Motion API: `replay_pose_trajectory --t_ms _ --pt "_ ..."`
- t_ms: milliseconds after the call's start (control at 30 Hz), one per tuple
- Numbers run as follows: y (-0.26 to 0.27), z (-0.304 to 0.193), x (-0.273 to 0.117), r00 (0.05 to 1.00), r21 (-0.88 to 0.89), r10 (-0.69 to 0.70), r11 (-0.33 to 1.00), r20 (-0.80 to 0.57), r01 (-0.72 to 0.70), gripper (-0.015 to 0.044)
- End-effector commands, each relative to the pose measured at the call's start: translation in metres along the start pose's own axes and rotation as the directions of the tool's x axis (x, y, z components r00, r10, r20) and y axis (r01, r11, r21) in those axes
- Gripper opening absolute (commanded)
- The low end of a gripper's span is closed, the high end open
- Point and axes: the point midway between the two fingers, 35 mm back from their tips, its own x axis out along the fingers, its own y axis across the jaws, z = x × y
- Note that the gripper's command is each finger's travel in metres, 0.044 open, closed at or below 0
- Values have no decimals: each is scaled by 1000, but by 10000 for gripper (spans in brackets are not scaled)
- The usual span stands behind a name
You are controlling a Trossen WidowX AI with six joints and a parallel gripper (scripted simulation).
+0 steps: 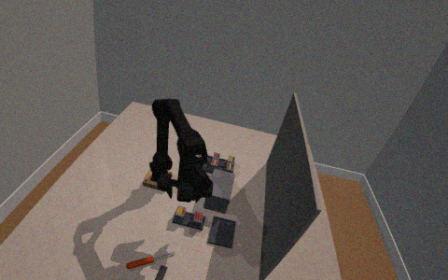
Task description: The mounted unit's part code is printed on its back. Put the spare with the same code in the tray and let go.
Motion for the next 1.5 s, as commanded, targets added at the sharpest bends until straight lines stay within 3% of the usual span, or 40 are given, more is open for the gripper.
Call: replay_pose_trajectory --t_ms 0,133,333,1467 --pt "-10 -3 6 1000 72 5 997 -5 -5 440" --pt "-10 -3 6 1000 72 5 997 -5 -5 440" --pt "-7 -8 35 1000 72 5 997 -6 -5 300" --pt "-6 -11 76 1000 72 6 997 -6 -5 300"
